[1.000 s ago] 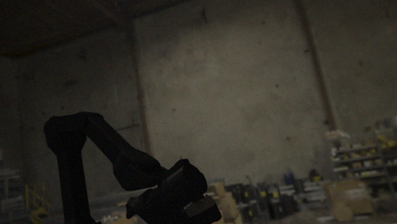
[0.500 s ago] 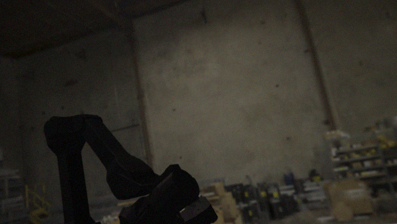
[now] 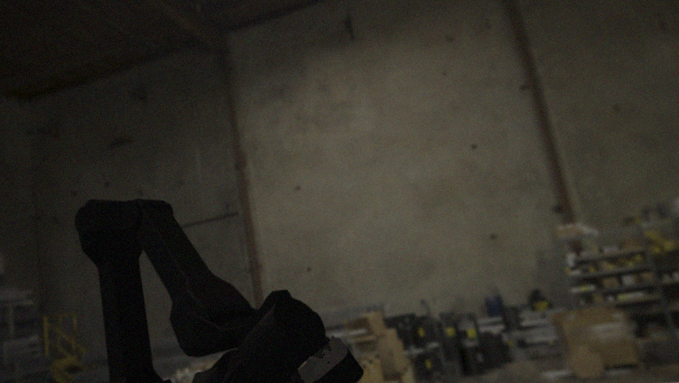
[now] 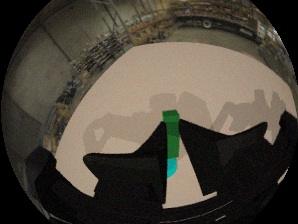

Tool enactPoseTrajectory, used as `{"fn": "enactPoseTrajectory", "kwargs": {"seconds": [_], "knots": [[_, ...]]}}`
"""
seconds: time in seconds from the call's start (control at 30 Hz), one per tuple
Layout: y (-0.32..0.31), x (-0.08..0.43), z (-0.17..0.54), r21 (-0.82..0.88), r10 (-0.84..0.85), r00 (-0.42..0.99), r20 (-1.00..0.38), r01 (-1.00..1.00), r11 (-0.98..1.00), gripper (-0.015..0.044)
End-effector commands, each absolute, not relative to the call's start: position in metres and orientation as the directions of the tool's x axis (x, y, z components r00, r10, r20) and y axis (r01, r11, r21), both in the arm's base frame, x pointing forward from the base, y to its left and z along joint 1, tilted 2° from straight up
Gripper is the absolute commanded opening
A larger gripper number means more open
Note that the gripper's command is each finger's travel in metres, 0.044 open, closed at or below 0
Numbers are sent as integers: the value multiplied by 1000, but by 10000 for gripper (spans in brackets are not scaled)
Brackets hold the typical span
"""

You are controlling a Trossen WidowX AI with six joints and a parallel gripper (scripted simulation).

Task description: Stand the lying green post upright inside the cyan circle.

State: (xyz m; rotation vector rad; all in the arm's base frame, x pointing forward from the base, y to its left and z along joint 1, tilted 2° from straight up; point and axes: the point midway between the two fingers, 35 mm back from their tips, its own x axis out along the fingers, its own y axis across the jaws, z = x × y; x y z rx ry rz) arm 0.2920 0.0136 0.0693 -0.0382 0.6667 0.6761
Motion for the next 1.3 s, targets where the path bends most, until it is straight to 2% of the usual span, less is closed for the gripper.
{"fn": "enactPoseTrajectory", "kwargs": {"seconds": [0.0, 1.27], "knots": [[12, 290, 70, 181, 578, 598, -554, -592, 786, 22], [3, 274, 78, 145, 636, 690, -345, -630, 763, 22]]}}
